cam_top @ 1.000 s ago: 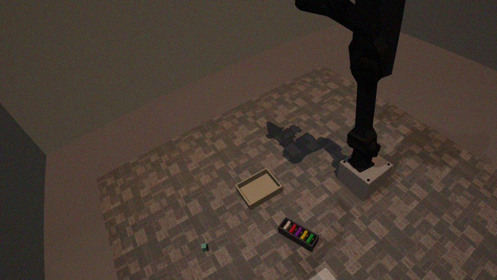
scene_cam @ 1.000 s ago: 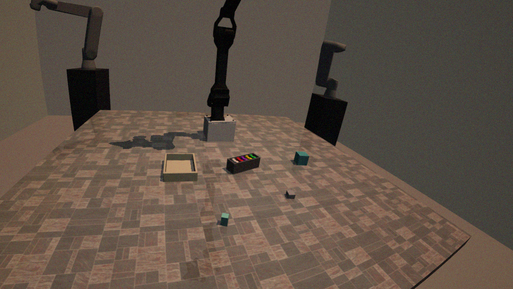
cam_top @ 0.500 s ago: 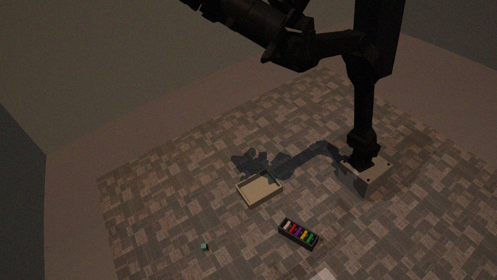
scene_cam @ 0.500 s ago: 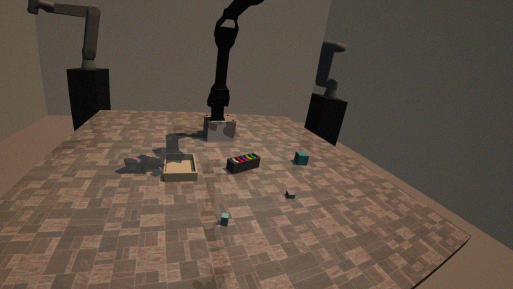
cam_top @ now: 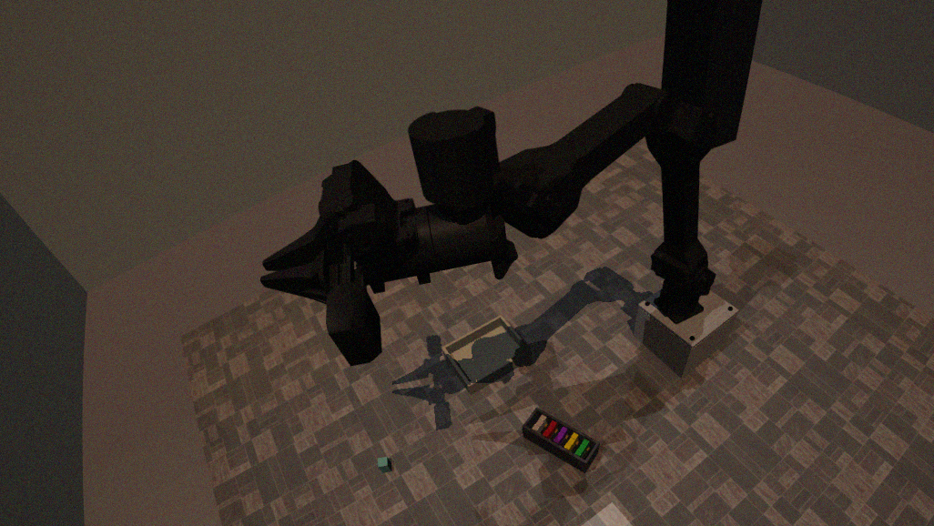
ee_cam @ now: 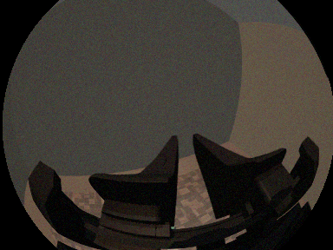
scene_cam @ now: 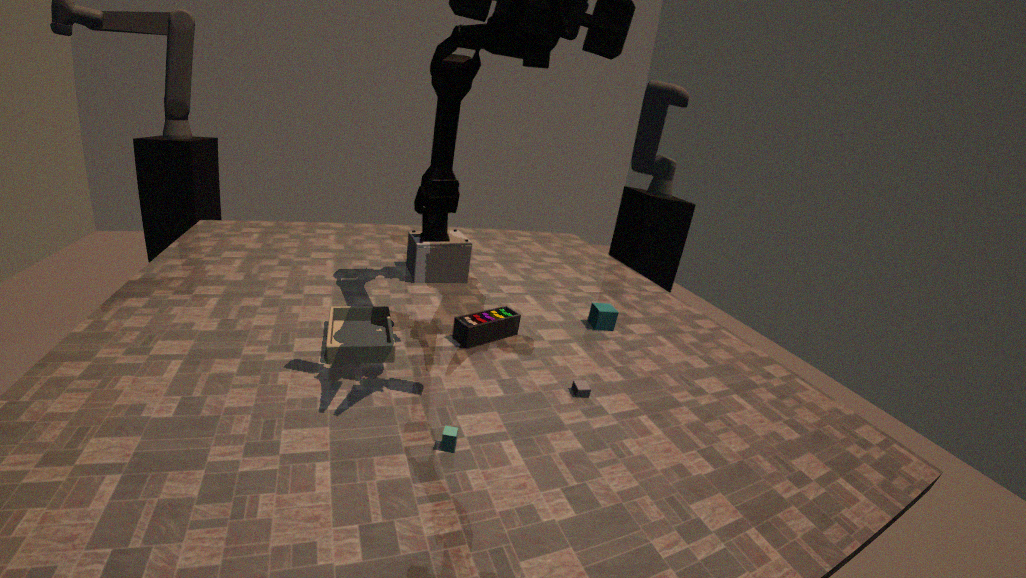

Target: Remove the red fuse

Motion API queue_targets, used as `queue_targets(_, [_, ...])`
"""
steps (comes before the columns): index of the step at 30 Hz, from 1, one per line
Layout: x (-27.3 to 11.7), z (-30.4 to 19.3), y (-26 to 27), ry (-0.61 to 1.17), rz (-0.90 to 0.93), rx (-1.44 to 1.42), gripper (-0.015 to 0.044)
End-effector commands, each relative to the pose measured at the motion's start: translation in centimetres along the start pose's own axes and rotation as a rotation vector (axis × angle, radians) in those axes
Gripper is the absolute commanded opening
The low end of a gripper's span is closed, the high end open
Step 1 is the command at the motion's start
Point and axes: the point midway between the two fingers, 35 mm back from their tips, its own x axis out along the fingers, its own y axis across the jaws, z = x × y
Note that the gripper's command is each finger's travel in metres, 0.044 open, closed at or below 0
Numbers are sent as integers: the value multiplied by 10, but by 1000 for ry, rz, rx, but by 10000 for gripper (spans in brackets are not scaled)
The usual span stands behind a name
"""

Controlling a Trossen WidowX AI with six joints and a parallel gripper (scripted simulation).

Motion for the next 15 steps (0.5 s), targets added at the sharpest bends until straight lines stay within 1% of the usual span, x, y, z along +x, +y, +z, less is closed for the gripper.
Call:
queue_targets(1, [-2, -69, 26, 192, 113, -118, 74])
queue_targets(7, [-27, -170, 51, 489, 277, -260, 74])
queue_targets(11, [-57, -234, 53, 698, 375, -346, 74])
queue_targets(15, [-96, -291, 46, 915, 469, -417, 74])
